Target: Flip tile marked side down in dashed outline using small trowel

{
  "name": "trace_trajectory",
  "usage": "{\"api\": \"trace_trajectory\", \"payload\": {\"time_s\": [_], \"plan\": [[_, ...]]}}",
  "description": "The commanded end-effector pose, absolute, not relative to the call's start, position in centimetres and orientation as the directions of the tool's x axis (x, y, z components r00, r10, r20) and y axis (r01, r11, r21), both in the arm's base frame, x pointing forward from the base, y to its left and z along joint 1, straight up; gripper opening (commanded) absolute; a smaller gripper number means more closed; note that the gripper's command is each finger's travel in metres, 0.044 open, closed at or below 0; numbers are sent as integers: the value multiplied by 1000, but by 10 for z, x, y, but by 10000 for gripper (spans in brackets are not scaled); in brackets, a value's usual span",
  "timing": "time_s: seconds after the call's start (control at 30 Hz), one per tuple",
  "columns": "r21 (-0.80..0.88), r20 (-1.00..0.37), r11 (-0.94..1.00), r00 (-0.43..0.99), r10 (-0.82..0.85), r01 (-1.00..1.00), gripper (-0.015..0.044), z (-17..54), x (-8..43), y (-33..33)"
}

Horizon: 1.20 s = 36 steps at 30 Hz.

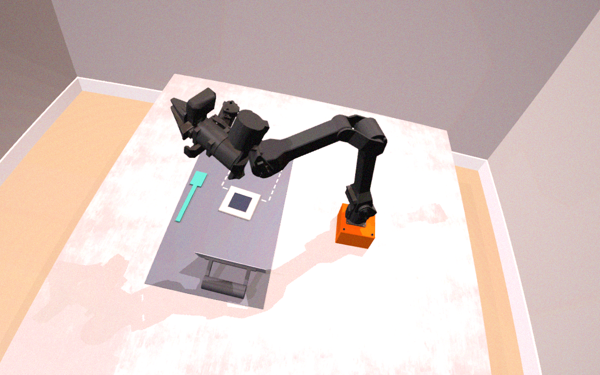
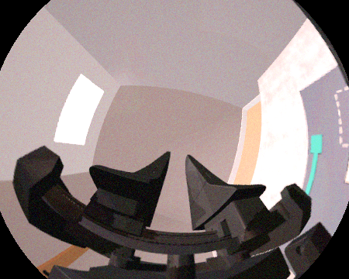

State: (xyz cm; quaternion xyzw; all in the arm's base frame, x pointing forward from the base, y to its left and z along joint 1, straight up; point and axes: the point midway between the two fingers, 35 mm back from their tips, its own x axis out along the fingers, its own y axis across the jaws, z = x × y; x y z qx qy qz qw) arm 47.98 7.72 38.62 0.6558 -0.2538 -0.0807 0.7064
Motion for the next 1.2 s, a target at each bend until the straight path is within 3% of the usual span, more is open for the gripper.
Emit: {"api": "trace_trajectory", "payload": {"time_s": [0.0,0.53,1.17], "plan": [[963,233,221,883,-407,-152,100,382,484,89],[804,91,589,961,-259,83,100,340,496,134],[324,-98,938,990,-100,127,100,291,499,183]]}}
